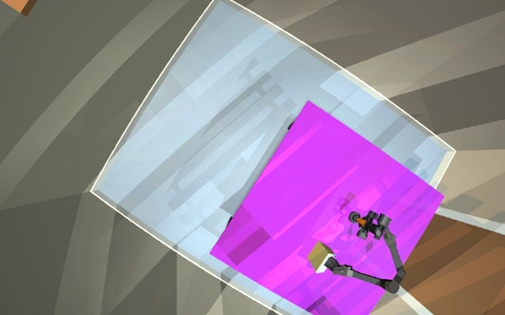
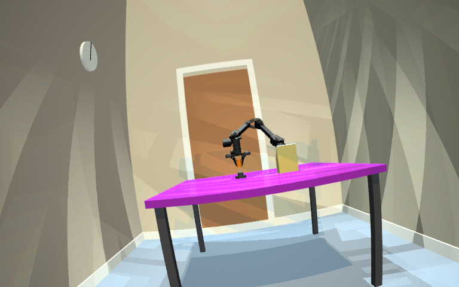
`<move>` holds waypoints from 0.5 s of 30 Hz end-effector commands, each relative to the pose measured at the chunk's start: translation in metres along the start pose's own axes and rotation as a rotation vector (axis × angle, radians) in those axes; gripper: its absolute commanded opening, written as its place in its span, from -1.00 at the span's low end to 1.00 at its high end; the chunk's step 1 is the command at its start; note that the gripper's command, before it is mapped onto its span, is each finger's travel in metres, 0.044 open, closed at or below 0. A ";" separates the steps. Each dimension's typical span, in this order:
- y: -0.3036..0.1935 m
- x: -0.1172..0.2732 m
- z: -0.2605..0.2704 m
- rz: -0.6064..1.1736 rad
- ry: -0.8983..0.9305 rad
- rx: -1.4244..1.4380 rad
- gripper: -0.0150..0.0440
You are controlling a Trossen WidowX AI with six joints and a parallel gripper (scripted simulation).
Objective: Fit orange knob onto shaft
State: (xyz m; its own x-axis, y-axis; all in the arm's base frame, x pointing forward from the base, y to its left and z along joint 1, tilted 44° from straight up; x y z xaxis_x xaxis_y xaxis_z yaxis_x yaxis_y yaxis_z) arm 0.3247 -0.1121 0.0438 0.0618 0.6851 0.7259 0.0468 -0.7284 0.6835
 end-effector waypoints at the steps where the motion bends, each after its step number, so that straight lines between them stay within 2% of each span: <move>1: 0.001 0.001 -0.001 -0.003 0.004 -0.131 -0.49; 15: 0.004 0.001 0.000 -0.002 0.005 -0.518 -0.49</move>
State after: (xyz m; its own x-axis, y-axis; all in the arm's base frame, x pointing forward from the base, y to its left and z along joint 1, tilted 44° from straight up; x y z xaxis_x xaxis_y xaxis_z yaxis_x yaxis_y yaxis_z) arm 0.3225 -0.1136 0.0450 0.0634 0.6849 0.7259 -0.3586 -0.6632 0.6570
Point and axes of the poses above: the point midway between the two fingers, 35 mm back from their tips, its own x axis back along the fingers, its own z axis across the jaws, y = z × x, the point moved 1 cm from there along x, back along the fingers, and after that the axes turned 4 degrees about x, right-handed, at the moved point
